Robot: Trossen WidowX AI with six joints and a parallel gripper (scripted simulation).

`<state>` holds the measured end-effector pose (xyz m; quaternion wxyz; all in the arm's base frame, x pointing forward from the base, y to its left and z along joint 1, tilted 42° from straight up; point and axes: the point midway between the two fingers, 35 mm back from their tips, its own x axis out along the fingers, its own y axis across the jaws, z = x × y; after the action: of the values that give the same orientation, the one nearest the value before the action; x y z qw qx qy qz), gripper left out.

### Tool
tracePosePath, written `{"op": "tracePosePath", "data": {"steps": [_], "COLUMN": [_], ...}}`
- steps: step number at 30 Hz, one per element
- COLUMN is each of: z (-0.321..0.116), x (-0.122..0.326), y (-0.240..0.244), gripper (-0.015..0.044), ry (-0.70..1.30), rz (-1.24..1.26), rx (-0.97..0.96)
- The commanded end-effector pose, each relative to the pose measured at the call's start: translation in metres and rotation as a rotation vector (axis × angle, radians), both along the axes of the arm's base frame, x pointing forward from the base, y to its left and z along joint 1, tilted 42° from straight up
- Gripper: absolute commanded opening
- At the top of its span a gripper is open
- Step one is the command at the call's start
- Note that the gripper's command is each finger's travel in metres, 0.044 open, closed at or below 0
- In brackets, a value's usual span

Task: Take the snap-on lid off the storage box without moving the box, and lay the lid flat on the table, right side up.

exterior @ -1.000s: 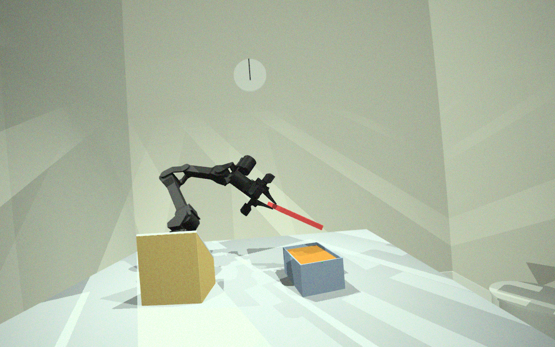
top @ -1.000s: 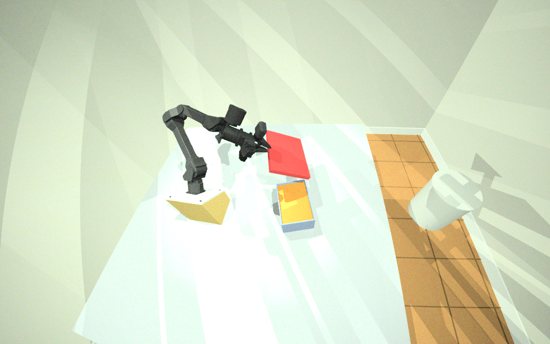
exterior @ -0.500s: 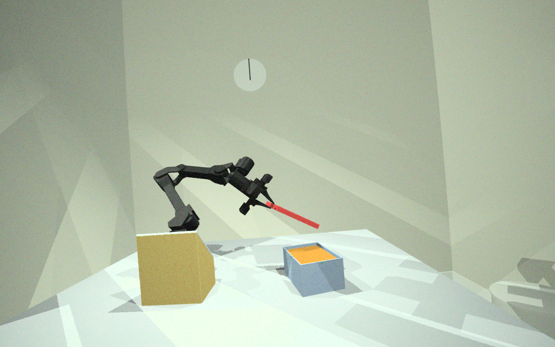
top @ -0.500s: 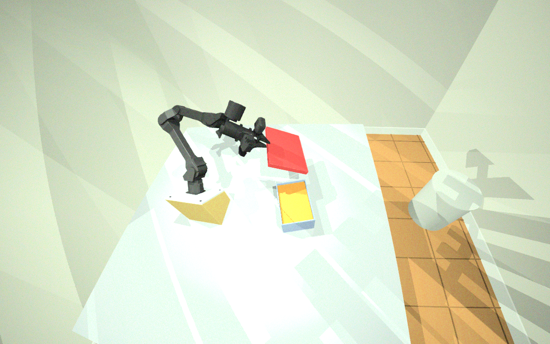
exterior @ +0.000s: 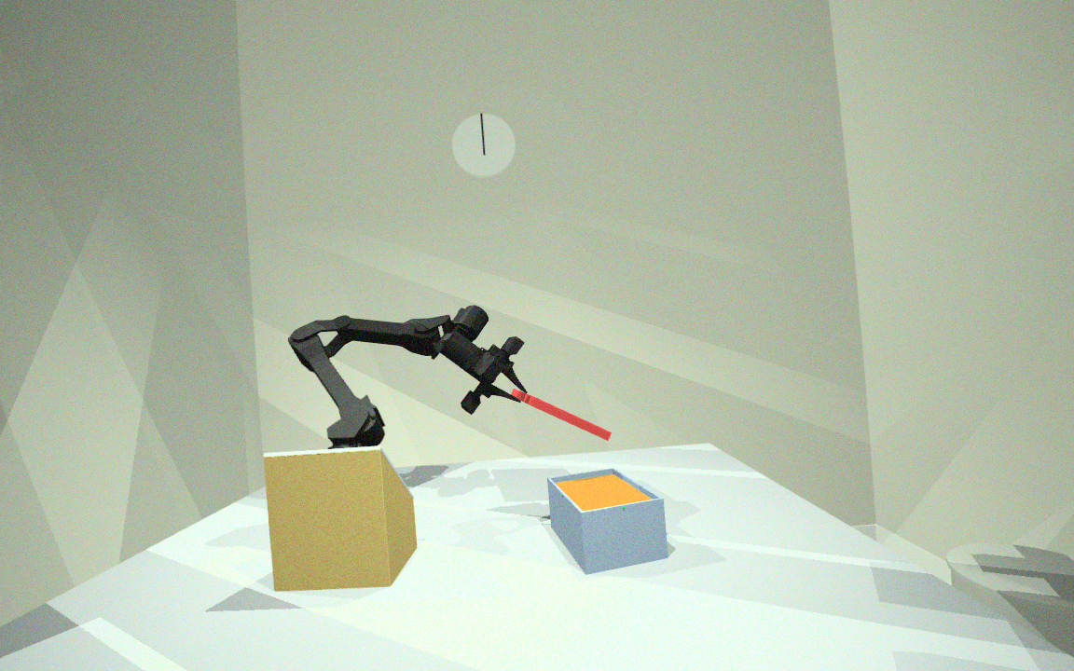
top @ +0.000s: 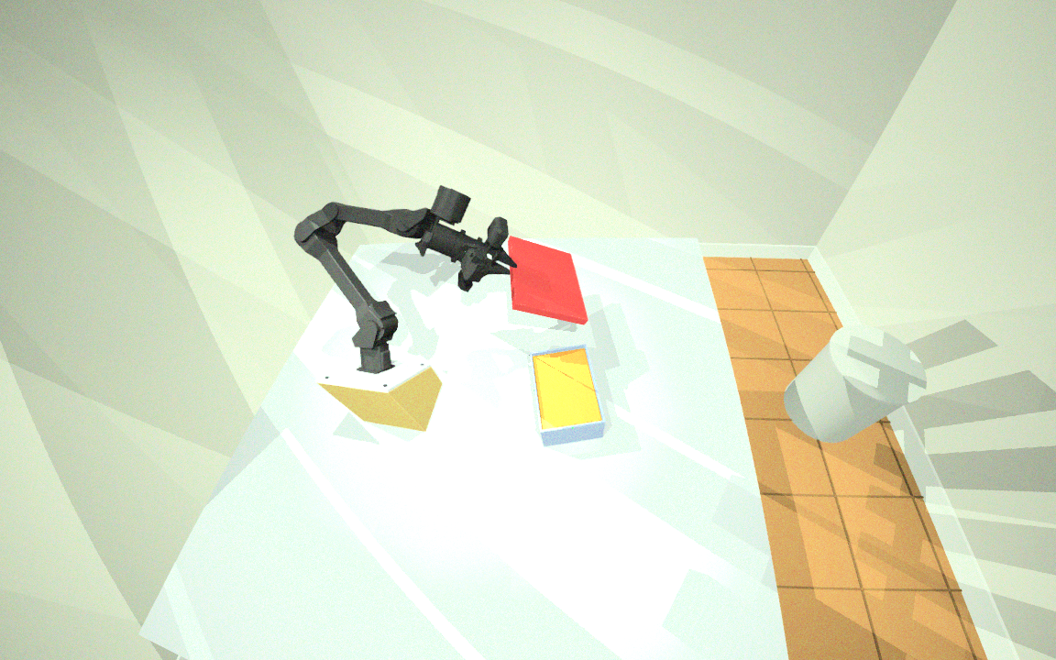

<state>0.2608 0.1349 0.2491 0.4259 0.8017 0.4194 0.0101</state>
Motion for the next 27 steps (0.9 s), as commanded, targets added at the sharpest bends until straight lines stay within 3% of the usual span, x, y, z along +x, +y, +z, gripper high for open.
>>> {"op": "tracePosePath", "data": {"steps": [1,27], "z": [0.01,0.04], "x": [-0.002,-0.023], "y": [0.003,0.033], "gripper": [0.0,0.0], "ry": [-0.014,-0.015], "rz": [-0.012,-0.012], "rx": [0.004,0.009]}}
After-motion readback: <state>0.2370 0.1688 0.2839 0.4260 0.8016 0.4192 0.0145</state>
